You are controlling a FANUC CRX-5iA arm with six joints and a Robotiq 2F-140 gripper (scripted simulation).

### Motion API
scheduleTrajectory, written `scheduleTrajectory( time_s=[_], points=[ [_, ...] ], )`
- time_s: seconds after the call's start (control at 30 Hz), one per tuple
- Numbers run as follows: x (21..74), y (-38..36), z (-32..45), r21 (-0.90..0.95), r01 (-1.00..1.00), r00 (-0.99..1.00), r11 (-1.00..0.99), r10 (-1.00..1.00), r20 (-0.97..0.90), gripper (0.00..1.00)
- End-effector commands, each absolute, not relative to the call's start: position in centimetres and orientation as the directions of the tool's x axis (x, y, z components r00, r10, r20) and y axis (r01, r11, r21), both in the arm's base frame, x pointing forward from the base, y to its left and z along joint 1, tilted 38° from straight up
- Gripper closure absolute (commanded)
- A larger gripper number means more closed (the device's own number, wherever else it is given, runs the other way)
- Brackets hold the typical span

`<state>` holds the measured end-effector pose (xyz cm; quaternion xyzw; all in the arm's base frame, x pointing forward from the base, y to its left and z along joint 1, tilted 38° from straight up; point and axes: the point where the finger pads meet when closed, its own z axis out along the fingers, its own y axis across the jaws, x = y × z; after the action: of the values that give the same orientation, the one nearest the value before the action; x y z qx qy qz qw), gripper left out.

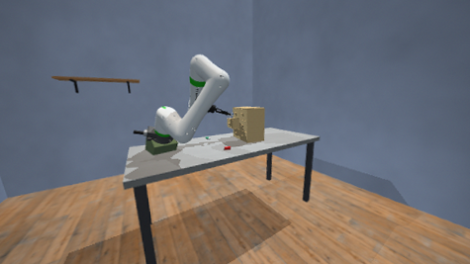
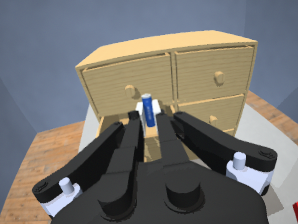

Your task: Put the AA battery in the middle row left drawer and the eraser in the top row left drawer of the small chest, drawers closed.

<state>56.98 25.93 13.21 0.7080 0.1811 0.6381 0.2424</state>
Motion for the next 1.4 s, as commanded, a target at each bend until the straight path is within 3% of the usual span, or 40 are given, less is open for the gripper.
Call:
scheduleTrajectory(
  time_s=[0.0,1.17,1.37],
  points=[
    [57.8,26.0,13.4,0.574,-0.052,0.120,-0.817,0.566,0.816,0.94],
    [58.8,26.1,13.6,0.574,-0.052,0.120,-0.817,0.566,0.816,0.94],
    [58.8,26.1,13.6,0.574,-0.052,0.120,-0.817,0.566,0.816,0.87]
  ],
)
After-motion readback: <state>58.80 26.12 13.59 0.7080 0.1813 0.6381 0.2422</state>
